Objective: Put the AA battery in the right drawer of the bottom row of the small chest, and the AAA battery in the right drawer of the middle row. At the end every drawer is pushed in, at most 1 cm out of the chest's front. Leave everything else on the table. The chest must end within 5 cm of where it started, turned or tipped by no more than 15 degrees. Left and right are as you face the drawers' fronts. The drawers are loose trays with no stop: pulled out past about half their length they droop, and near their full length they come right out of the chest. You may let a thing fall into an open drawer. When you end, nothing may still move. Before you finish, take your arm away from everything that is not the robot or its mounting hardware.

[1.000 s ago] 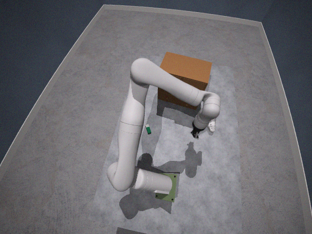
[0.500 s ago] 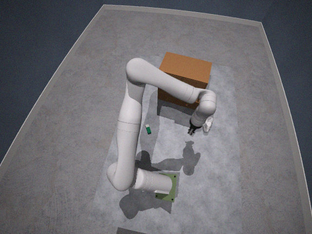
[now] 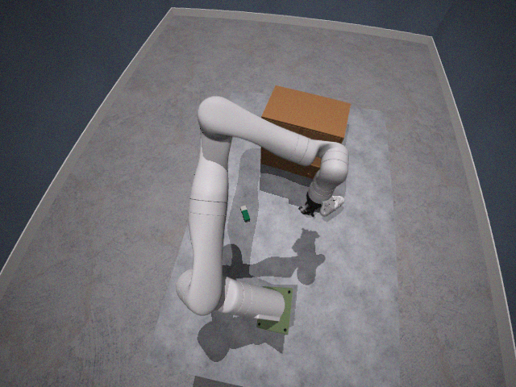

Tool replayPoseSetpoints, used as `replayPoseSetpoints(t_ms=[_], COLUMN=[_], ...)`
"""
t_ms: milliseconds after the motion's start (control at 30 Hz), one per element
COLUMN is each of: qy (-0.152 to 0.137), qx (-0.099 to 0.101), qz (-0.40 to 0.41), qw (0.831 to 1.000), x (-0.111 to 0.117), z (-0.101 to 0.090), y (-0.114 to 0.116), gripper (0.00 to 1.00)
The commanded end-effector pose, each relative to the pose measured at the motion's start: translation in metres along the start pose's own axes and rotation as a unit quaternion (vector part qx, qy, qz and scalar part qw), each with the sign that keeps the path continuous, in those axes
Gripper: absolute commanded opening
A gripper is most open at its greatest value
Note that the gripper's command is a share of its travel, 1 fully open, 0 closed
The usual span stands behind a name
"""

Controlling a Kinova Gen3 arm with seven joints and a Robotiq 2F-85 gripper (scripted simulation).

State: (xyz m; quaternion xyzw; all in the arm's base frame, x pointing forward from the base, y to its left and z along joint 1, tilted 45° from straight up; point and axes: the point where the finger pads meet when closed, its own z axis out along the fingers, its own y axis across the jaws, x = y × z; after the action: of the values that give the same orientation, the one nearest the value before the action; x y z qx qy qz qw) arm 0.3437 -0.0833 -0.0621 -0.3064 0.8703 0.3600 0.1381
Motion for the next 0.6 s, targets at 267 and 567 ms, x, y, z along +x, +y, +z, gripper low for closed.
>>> replayPoseSetpoints(t_ms=[267, 567], qy=[0.003, 0.001], qx=[0.000, 0.001], qz=[0.161, 0.261], qw=[0.987, 0.965], x=[-0.027, -0.042], z=[0.001, 0.001], y=[0.008, 0.013], gripper=[0.05, 0.05])
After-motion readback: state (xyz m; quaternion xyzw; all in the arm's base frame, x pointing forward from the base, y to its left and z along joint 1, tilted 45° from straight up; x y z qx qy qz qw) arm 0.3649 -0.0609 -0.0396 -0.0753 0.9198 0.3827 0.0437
